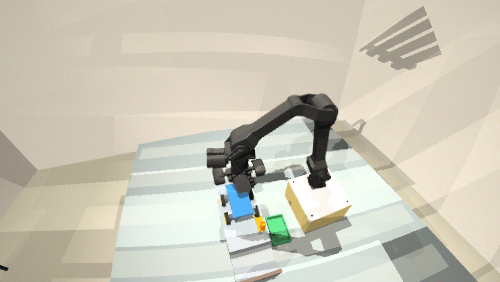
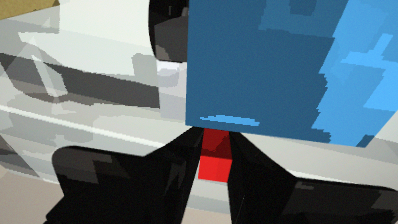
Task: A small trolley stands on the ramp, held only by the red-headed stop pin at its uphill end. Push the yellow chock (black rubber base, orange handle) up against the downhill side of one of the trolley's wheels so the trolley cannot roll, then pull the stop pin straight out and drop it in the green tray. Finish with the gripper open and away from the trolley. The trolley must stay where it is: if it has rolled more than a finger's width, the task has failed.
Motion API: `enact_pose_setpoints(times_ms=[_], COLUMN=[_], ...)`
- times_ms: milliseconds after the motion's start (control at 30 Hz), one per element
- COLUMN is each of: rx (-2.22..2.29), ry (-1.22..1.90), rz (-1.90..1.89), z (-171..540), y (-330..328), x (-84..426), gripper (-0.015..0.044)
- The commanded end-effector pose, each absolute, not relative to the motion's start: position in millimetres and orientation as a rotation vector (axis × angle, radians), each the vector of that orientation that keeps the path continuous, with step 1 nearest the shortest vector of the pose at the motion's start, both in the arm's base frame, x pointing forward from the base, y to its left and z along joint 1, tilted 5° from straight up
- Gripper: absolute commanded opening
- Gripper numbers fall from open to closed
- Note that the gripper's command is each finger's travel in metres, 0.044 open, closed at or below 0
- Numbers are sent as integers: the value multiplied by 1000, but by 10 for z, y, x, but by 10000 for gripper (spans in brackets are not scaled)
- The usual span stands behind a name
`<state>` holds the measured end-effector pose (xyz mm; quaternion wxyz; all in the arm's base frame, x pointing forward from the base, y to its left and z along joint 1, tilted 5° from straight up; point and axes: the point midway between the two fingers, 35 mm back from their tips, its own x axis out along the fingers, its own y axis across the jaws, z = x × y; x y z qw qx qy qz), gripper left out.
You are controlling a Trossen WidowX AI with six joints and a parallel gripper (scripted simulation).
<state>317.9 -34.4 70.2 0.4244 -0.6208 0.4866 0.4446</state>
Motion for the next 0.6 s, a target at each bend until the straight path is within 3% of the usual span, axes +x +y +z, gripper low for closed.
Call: enact_pose_setpoints(times_ms=[0, 567], rx=[-1557, -1557], ry=[1213, 1213], rz=[1111, 1111], z=[757, 852], y=[-342, -326], x=[3176, 3156], gripper=[0, 0])
